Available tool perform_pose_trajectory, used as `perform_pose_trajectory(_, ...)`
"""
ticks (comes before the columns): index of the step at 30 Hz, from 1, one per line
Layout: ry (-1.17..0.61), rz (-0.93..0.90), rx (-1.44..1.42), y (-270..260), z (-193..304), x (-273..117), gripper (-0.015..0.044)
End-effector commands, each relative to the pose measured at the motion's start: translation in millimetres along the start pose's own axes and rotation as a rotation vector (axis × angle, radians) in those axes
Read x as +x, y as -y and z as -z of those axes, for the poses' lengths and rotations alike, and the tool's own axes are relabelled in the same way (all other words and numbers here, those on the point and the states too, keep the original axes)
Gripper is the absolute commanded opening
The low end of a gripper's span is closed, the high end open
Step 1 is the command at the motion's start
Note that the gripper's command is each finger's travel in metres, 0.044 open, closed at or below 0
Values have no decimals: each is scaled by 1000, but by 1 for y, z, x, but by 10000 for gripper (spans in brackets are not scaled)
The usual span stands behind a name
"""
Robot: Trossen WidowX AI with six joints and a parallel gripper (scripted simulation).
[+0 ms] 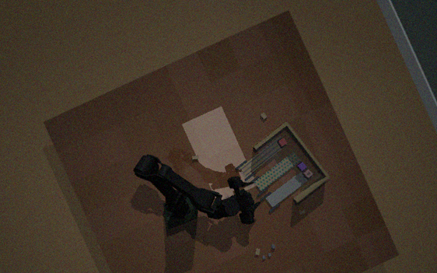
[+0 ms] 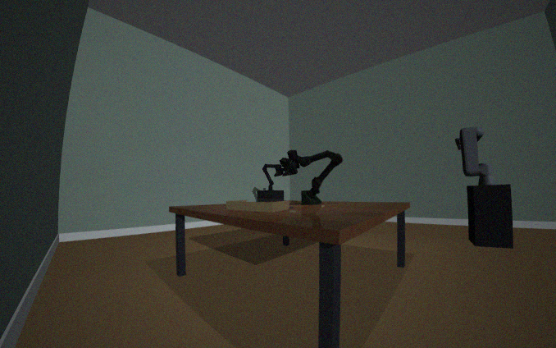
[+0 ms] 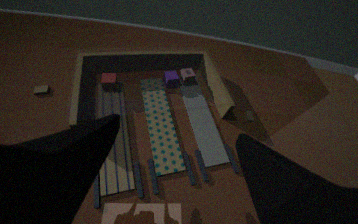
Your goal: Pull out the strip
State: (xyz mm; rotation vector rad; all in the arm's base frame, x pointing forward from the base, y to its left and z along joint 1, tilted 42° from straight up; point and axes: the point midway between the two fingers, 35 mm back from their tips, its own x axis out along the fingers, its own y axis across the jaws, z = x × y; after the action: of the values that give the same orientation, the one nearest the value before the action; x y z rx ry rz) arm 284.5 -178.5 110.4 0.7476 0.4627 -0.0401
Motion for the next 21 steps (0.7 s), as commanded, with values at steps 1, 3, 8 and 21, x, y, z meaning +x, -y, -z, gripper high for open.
perform_pose_trajectory(1, -26, -34, 27, -10, 11, 1, 400)
perform_pose_trajectory(3, -26, -34, 27, -10, 11, 1, 400)
perform_pose_trajectory(8, -26, -34, 27, -10, 11, 1, 400)
perform_pose_trajectory(21, -284, 17, -52, 28, -17, 55, 111)
